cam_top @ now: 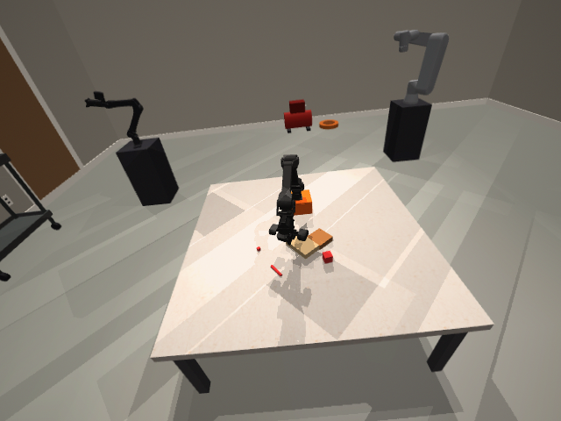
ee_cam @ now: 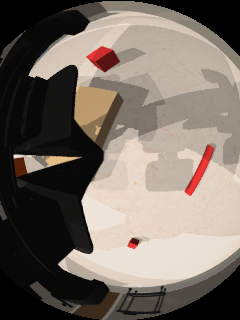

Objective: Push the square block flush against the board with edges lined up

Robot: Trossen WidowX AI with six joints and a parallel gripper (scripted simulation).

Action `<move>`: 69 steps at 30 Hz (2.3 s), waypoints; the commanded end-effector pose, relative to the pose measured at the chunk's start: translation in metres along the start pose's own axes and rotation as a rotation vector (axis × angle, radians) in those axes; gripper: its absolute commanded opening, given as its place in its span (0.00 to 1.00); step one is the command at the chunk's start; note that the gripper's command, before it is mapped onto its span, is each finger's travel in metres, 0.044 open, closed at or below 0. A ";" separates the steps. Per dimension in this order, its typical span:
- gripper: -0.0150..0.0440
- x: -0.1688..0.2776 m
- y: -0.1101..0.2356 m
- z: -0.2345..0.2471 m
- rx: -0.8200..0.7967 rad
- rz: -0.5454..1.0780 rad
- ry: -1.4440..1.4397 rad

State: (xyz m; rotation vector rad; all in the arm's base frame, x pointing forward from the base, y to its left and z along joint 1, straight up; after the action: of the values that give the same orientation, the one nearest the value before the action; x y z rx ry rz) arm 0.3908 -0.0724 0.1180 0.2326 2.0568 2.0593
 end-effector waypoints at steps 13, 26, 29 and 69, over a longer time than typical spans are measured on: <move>0.25 0.054 -0.001 -0.016 -0.004 0.010 0.555; 0.25 0.102 -0.006 -0.026 -0.007 0.013 1.008; 0.25 0.113 -0.008 -0.028 -0.009 0.014 1.113; 0.25 0.125 -0.066 -0.016 -0.012 0.014 1.270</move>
State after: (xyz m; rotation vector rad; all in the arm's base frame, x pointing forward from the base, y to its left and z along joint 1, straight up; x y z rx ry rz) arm 0.2670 -0.0573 0.0465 -1.4084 2.5298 2.4860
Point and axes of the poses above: the point midway between the two fingers, 35 mm back from their tips, its own y axis back along the fingers, its own z axis across the jaws, x = y × z, the point moved 9 cm from there along y, back along the fingers, and after that the axes turned 8 degrees about y, right-handed, at the moved point
